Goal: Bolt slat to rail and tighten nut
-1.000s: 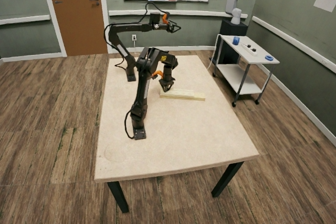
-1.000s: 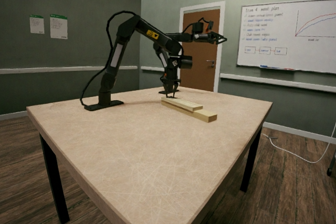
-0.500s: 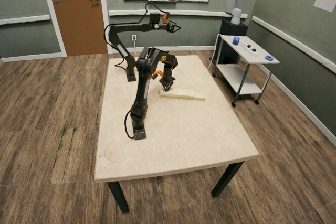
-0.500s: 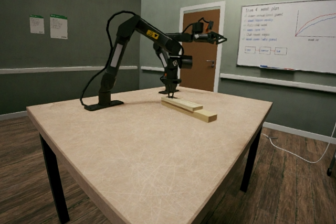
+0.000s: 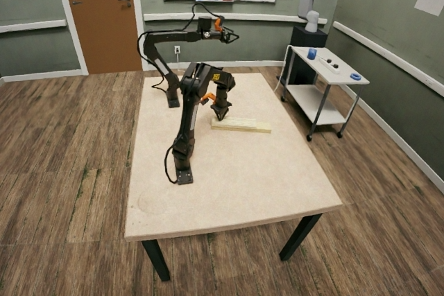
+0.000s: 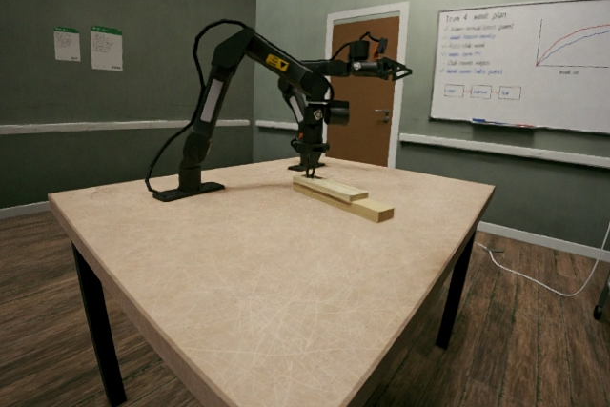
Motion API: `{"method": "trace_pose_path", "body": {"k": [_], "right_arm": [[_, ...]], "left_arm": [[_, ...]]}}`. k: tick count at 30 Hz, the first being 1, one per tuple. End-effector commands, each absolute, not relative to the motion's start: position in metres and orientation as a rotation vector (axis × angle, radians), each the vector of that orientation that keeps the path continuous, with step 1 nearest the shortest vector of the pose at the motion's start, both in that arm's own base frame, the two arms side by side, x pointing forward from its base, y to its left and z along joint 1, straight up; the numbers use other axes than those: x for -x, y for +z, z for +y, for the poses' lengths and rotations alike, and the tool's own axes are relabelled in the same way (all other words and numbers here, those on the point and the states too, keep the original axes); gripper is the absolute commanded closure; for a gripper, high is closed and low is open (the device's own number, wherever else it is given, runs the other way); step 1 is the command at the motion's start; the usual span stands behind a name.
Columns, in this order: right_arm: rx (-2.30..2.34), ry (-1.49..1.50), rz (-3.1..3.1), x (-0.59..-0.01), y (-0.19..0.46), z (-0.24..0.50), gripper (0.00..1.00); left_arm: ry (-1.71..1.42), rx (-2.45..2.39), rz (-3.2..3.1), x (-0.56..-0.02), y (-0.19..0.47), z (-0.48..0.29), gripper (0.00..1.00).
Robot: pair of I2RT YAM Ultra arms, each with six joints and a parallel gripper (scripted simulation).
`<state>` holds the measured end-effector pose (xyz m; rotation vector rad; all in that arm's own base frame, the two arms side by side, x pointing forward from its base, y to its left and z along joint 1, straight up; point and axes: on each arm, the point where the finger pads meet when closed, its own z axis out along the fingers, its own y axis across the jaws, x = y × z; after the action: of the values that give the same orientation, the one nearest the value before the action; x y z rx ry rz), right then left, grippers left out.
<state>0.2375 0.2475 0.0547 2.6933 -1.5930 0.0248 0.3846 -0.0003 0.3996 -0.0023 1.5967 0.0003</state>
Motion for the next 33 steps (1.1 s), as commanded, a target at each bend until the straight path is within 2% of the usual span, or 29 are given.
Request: {"method": "trace_pose_path", "body": {"k": [1,16,33], "right_arm": [[-2.691,0.015,-1.591,-0.2354,0.0575,0.2468,0.89],[-2.664,0.008,-1.629,-0.234,0.0576,0.2462,0.89],[-2.073,0.004,-2.348,-0.233,0.0578,0.2451,0.89]], "left_arm": [[0.0,0.002,1.583,-0.3837,0.4045,-0.0003,0.0],[0.0,0.002,1.583,-0.3837,0.4045,-0.0003,0.0],[0.0,0.002,1.583,-0.3837,0.4045,-0.0003,0.0]]}}
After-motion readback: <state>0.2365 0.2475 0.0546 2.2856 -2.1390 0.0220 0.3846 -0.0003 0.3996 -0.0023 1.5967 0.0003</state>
